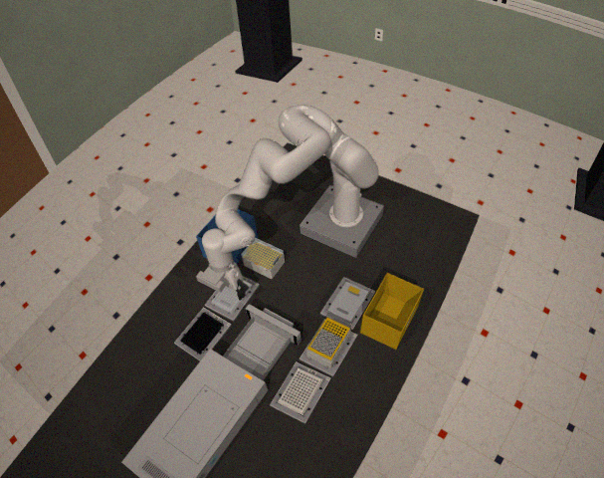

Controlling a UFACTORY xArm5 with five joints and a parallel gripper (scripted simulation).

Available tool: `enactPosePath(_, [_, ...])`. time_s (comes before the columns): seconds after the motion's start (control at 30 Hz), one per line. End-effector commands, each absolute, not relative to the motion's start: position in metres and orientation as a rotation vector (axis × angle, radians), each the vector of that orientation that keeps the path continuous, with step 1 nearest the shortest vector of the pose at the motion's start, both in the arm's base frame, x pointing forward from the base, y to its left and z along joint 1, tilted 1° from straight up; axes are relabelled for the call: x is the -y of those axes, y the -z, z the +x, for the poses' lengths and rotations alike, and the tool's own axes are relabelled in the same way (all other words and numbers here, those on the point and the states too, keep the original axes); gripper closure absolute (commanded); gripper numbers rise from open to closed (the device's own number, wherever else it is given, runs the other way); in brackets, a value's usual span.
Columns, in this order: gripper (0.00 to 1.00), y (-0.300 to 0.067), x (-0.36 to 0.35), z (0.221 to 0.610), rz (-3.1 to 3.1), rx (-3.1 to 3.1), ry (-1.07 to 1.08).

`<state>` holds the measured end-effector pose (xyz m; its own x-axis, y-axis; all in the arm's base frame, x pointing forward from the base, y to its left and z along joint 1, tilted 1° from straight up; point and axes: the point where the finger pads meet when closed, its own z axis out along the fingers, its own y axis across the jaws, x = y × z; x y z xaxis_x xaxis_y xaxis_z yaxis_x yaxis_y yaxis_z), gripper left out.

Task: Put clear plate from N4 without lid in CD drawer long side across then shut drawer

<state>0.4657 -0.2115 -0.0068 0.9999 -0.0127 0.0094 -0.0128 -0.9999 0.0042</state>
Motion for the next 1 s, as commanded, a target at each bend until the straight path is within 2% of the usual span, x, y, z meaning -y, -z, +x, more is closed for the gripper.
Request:
enactPosePath(0.0, [0.00,0.0070,0.2123,0.4676,3.128,0.020,-0.017])
enactPosePath(0.97, [0.00,0.0143,0.2124,0.4676,3.128,0.020,-0.017])
